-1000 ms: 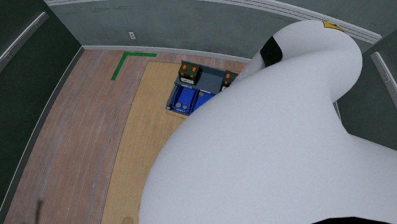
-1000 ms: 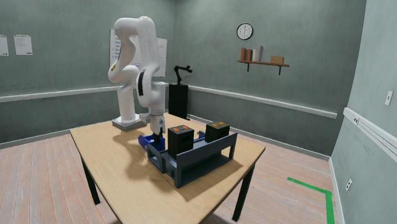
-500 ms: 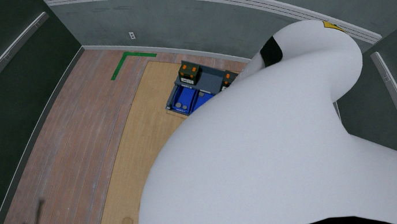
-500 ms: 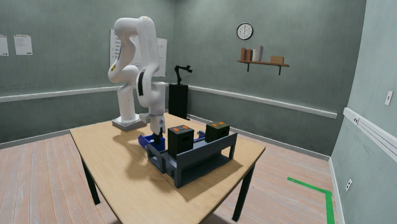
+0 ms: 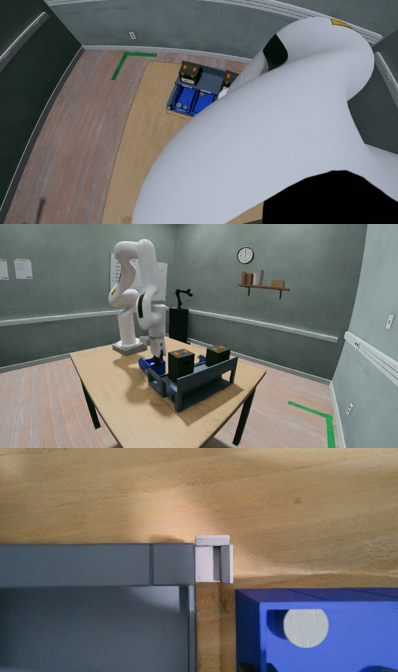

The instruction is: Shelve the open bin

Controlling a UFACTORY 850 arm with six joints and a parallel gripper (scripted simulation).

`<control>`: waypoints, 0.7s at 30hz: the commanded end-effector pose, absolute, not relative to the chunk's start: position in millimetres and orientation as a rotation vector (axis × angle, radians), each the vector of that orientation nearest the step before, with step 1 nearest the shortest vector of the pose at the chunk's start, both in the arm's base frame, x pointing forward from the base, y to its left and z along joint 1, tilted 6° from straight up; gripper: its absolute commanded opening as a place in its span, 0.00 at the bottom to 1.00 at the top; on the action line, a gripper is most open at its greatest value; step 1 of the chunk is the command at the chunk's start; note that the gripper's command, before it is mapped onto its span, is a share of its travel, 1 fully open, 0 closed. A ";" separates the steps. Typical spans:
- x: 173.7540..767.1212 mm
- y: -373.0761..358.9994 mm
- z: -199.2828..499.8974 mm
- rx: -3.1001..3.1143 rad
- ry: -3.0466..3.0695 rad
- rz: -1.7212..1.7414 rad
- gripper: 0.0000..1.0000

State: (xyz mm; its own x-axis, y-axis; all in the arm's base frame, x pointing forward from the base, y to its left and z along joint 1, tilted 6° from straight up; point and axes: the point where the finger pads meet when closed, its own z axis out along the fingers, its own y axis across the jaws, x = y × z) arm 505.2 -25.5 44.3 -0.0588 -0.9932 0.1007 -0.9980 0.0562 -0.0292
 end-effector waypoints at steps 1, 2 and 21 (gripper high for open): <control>506.1 -25.3 46.6 2.119 -2.244 0.142 0.00; 506.0 -25.1 48.2 2.119 -2.244 0.142 0.00; 505.7 -23.6 62.4 2.119 -2.244 0.142 0.00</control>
State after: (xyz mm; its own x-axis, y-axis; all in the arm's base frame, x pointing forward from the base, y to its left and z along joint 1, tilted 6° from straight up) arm 504.7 -24.4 54.4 -0.0587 -0.9932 0.1010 -0.9980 0.0561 -0.0287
